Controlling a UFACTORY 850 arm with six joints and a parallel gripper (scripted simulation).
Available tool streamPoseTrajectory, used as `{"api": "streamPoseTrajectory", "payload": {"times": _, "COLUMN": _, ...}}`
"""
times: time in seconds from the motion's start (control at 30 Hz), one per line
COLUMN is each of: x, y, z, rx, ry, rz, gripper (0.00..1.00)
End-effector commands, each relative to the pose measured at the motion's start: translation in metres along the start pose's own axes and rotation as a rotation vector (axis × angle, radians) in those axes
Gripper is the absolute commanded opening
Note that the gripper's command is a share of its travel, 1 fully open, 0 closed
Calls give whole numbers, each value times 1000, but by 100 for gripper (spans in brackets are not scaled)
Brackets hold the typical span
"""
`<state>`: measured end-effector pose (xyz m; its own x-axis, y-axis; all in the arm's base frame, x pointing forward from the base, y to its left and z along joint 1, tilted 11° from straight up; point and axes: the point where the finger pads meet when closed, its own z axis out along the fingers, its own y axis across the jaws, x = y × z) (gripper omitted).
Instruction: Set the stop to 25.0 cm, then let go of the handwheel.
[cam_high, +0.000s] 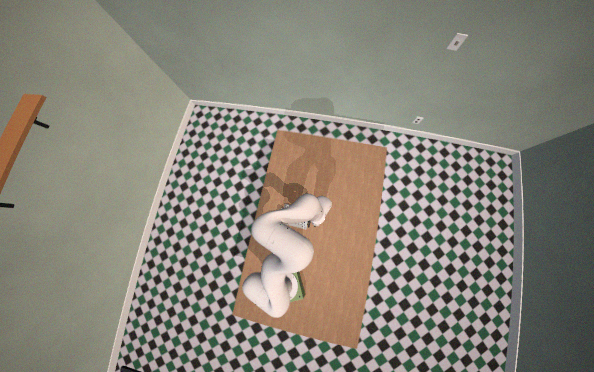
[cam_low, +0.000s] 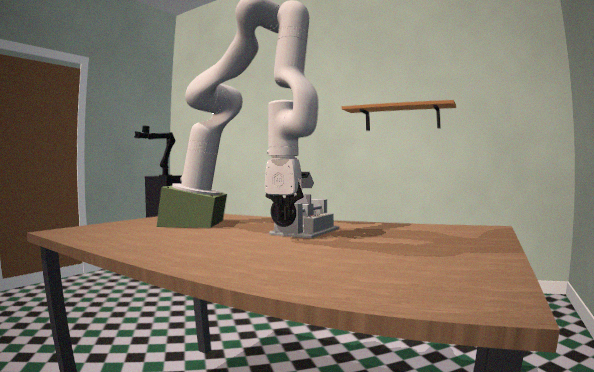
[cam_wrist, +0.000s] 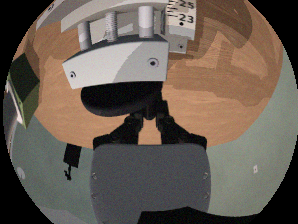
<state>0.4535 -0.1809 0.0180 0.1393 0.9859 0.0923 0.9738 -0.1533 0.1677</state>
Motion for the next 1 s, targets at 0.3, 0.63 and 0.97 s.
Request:
{"api": "streamPoseTrajectory", "payload": {"times": 0.3, "x": 0, "y": -5, "z": 19, "rx": 2, "ry": 0, "rz": 0, "gripper": 6}}
{"api": "streamPoseTrajectory", "payload": {"times": 0.63, "x": 0, "y": -15, "z": 27, "rx": 2, "ry": 0, "rz": 0, "gripper": 6}}
{"api": "streamPoseTrajectory", "payload": {"times": 0.97, "x": 0, "y": -29, "z": 31, "rx": 2, "ry": 0, "rz": 0, "gripper": 6}}
